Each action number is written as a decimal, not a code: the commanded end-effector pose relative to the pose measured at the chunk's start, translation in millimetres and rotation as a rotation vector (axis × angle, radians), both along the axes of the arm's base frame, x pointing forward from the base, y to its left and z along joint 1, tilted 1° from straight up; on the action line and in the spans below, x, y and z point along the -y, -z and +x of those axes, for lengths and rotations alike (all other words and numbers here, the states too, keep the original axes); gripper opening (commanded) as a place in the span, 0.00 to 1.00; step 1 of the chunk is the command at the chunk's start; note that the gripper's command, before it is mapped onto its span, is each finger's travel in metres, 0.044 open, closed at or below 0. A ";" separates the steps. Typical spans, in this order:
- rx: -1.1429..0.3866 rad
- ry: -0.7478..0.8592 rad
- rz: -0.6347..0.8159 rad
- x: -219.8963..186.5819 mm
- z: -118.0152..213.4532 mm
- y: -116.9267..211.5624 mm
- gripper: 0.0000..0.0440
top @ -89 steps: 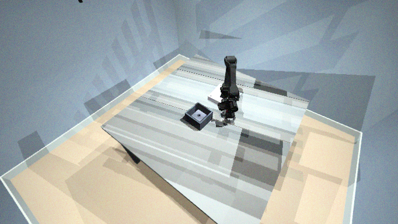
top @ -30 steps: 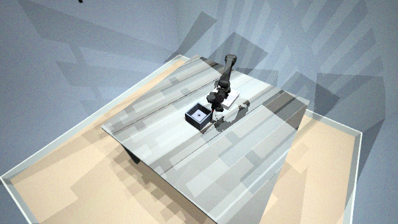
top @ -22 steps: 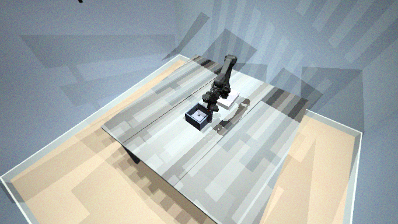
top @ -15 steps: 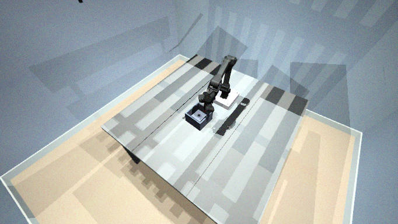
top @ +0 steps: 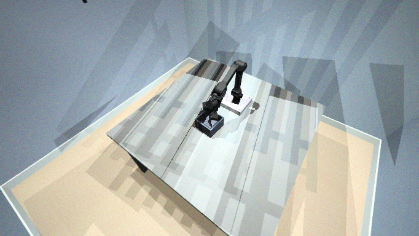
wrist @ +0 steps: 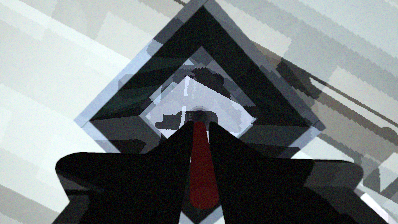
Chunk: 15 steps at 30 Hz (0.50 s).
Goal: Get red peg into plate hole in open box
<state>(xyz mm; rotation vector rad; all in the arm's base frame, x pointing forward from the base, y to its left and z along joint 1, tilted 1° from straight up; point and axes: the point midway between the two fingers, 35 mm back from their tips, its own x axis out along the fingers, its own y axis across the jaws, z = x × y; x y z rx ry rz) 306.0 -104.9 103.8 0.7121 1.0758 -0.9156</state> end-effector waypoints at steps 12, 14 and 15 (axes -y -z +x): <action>-0.093 -0.042 0.027 13.8 6.9 38.2 0.33; -0.096 -0.049 0.022 16.9 11.5 38.1 0.35; -0.095 -0.052 0.019 18.6 14.0 37.7 0.36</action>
